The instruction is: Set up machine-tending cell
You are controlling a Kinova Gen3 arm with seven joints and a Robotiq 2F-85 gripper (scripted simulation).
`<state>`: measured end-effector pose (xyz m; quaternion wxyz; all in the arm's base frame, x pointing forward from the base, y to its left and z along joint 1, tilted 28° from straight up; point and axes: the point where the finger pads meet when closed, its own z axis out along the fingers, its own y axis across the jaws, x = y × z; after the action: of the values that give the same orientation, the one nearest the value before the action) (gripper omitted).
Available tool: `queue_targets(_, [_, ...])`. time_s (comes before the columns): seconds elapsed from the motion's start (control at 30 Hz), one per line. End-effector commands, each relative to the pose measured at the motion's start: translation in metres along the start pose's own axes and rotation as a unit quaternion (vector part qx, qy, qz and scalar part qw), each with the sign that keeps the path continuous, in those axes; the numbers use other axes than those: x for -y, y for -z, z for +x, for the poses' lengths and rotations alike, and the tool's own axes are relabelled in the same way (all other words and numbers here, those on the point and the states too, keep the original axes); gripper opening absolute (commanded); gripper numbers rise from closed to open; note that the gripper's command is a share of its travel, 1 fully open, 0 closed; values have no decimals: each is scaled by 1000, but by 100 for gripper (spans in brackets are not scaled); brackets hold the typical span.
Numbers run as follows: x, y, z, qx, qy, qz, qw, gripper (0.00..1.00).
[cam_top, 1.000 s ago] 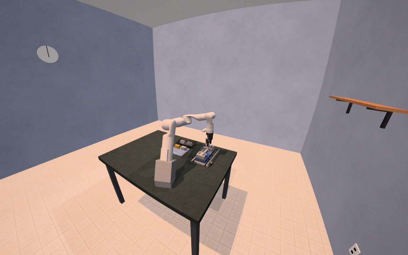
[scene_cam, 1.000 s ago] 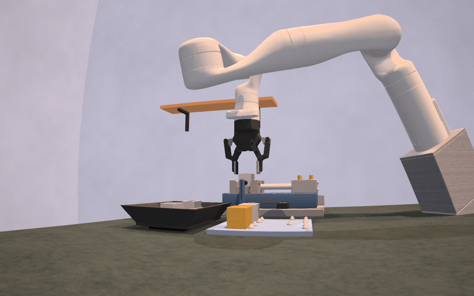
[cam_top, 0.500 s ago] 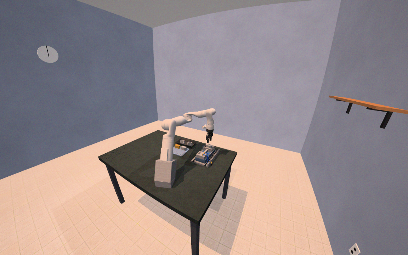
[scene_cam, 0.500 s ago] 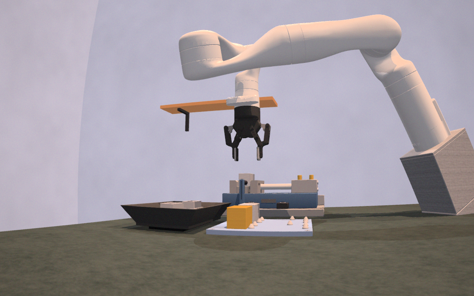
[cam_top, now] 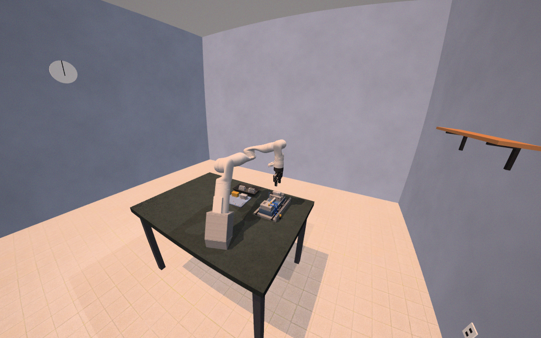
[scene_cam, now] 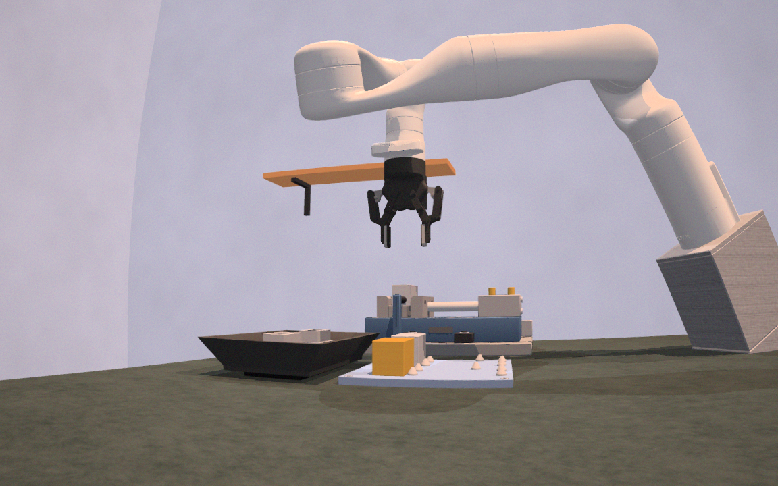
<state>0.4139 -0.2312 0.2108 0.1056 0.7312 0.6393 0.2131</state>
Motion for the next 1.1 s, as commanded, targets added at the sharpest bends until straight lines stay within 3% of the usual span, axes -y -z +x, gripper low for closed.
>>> queue_targets(0.0, [-1, 3, -1, 0, 0, -3, 1000, 67])
queue_targets(0.17, [-1, 3, -1, 0, 0, -3, 1000, 67])
queue_targets(0.2, [-1, 3, -1, 0, 0, -3, 1000, 0])
queue_targets(1.07, [-1, 3, -1, 0, 0, -3, 1000, 0])
